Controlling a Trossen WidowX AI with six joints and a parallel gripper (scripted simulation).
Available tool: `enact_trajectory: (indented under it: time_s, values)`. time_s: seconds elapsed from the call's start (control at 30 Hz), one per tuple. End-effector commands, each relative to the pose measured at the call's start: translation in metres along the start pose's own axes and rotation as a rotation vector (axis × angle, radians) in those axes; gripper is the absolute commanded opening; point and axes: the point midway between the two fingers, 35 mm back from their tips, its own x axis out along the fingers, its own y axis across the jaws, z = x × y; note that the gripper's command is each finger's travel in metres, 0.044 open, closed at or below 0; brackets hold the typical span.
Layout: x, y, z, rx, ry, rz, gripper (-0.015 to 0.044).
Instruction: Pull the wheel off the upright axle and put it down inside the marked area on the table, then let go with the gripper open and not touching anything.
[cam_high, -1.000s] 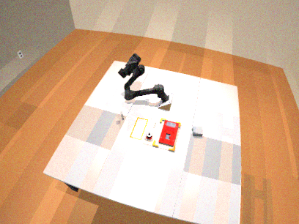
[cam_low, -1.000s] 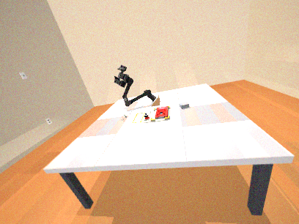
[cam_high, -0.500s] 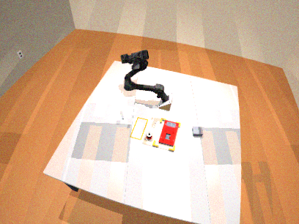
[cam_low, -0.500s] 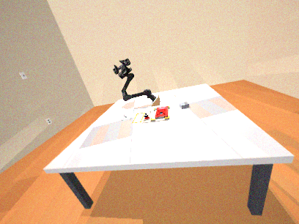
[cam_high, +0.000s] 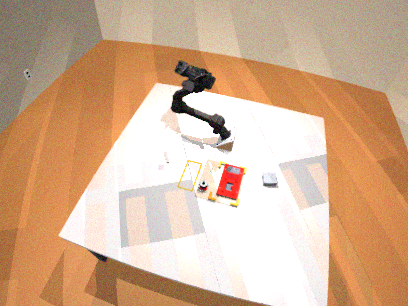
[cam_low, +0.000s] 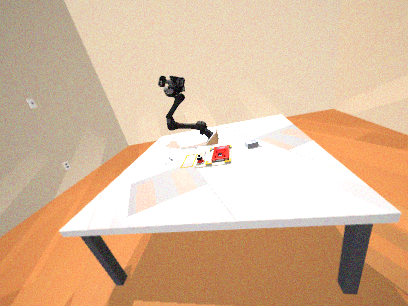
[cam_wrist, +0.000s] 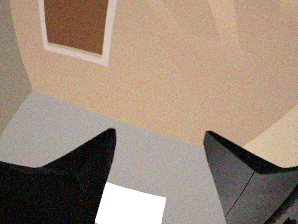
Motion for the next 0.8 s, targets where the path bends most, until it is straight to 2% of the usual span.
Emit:
enact_trajectory:
  time_s: [0.0, 0.5, 0.77]
  values:
    - [0.016, -0.021, -0.008, -0.201, 0.006, -0.049, 0.0300]
    - [0.065, -0.087, 0.006, -0.625, -0.042, -0.204, 0.0300]
    - [0.095, -0.146, 0.050, -1.001, -0.100, -0.443, 0.0300]
